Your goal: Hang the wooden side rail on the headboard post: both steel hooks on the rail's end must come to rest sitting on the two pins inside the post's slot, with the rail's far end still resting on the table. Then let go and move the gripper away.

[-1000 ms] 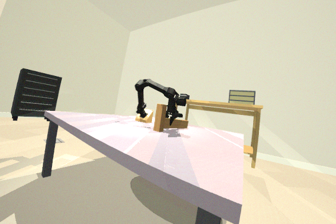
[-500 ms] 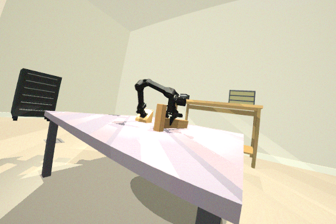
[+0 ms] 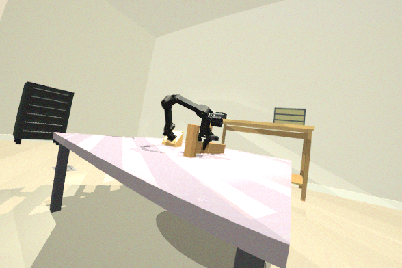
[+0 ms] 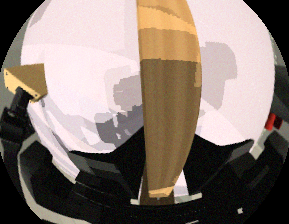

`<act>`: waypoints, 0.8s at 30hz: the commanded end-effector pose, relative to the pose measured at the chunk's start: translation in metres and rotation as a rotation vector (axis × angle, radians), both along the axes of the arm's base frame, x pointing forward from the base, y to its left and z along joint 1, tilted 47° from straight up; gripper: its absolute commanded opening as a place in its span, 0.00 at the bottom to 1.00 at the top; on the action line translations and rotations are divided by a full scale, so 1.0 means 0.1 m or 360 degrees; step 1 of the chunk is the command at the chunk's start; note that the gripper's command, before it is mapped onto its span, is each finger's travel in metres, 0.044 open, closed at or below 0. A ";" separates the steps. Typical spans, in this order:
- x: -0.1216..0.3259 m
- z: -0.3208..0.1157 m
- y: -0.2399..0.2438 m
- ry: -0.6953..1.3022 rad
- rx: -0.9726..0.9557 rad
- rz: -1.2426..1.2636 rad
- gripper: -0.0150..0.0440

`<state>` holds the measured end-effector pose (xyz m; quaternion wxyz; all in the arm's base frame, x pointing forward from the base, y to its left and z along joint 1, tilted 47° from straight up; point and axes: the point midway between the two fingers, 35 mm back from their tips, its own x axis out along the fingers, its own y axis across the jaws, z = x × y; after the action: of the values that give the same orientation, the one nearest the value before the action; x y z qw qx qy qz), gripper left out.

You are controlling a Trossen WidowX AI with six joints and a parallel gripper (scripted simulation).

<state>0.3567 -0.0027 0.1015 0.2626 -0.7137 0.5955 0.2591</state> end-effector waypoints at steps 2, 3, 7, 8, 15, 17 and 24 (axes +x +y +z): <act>0.01 0.02 0.01 -0.0017 -0.0005 0.0013 0.25; 0.01 0.02 0.01 -0.0017 -0.0005 0.0013 0.25; 0.02 0.02 0.01 -0.0017 -0.0005 0.0013 0.25; 0.02 0.02 0.00 -0.0017 -0.0005 0.0013 0.25; 0.02 0.01 0.00 -0.0017 -0.0005 0.0013 0.25; 0.02 0.01 -0.01 -0.0017 -0.0005 0.0013 0.25; 0.02 0.00 -0.01 -0.0017 -0.0005 0.0013 0.25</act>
<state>0.3576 -0.0046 0.0998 0.2630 -0.7145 0.5938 0.2601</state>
